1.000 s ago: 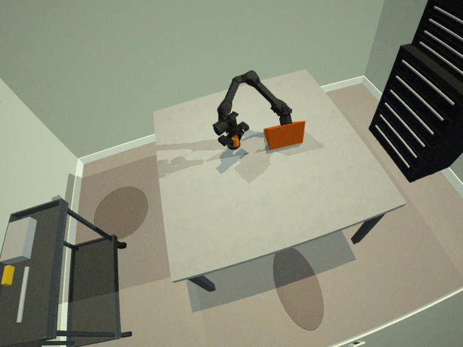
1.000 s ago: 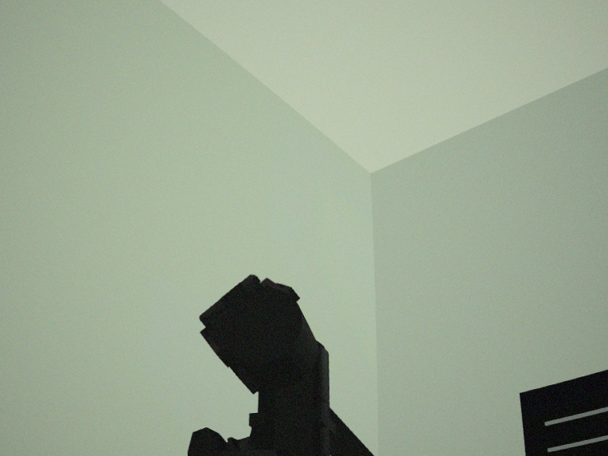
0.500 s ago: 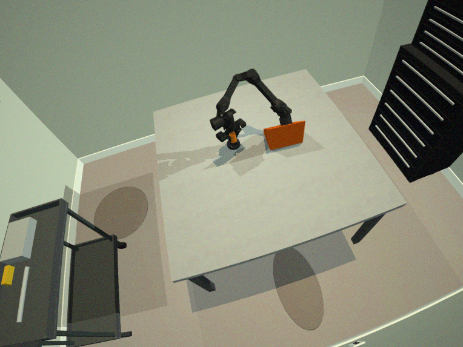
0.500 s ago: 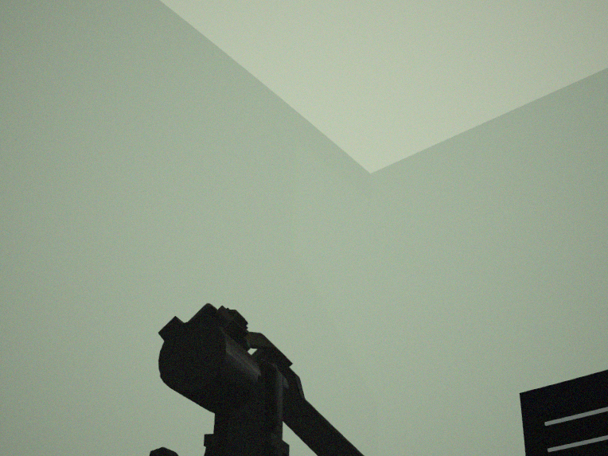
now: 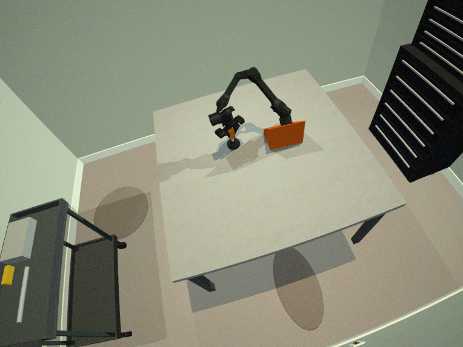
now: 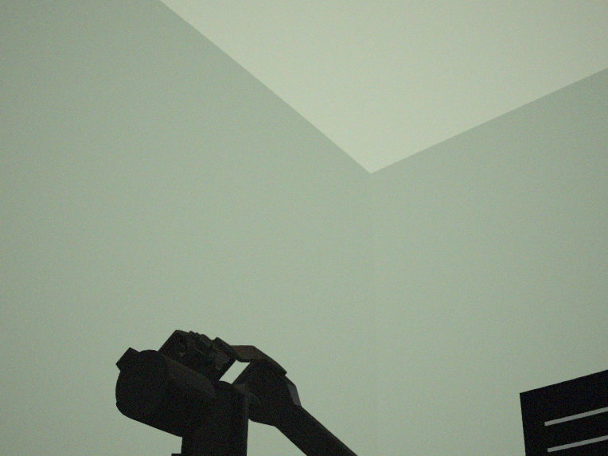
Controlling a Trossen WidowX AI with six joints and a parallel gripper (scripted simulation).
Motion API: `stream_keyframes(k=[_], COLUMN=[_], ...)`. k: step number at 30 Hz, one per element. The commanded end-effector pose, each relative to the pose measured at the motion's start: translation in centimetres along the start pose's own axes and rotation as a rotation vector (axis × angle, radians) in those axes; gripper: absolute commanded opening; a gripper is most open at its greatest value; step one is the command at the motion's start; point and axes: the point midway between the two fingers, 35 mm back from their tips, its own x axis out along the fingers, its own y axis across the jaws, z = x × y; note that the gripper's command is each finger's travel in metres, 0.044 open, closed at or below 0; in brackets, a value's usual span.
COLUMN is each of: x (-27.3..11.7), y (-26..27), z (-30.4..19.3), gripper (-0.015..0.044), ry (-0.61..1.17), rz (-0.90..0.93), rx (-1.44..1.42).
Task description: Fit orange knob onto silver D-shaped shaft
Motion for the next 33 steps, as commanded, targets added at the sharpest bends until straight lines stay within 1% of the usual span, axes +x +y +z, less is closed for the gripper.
stream_keyframes(k=[1,11,33], x=[-0.1,2.4,2.1], y=[-0.1,-0.1,-0.1], z=[0.3,0.5,0.5], gripper=[0.0,0.0,0.0], ry=[-0.006,-0.007,-0.007], rz=[0.009,0.008,0.008], rx=[-0.001,-0.001,0.006])
